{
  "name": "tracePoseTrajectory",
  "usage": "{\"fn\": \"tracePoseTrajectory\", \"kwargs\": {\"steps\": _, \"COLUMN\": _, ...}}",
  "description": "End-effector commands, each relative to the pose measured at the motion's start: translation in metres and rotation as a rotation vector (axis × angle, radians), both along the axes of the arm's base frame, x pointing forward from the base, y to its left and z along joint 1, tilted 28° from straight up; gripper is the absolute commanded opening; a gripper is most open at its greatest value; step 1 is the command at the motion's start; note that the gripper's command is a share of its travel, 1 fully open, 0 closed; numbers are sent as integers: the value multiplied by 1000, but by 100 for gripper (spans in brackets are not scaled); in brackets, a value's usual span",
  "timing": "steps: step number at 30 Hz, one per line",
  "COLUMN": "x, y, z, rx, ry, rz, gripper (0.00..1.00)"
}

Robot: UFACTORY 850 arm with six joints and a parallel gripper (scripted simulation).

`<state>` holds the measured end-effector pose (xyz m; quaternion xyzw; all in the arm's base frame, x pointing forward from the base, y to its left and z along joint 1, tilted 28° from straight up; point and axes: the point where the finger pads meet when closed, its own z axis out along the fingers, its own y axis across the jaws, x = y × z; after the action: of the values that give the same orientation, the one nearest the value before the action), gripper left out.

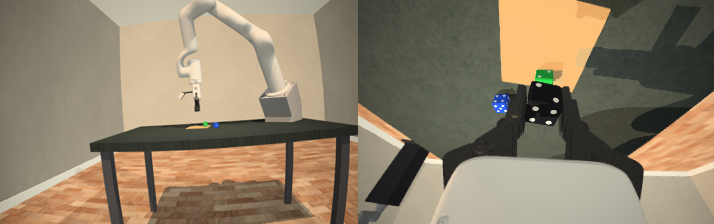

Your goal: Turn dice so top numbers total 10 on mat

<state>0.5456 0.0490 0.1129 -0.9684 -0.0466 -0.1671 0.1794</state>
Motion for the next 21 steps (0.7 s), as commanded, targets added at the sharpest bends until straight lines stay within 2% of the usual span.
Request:
{"fn": "tracePoseTrajectory", "kwargs": {"steps": 1, "x": 1, "y": 0, "z": 0, "rx": 0, "ry": -2, "rz": -1, "gripper": 27}}
{"fn": "tracePoseTrajectory", "kwargs": {"steps": 10, "x": 4, "y": 4, "z": -9, "rx": 0, "ry": -2, "rz": -1, "gripper": 27}}
{"fn": "tracePoseTrajectory", "kwargs": {"steps": 21, "x": 18, "y": 21, "z": -51, "rx": 0, "ry": -2, "rz": -1, "gripper": 27}}
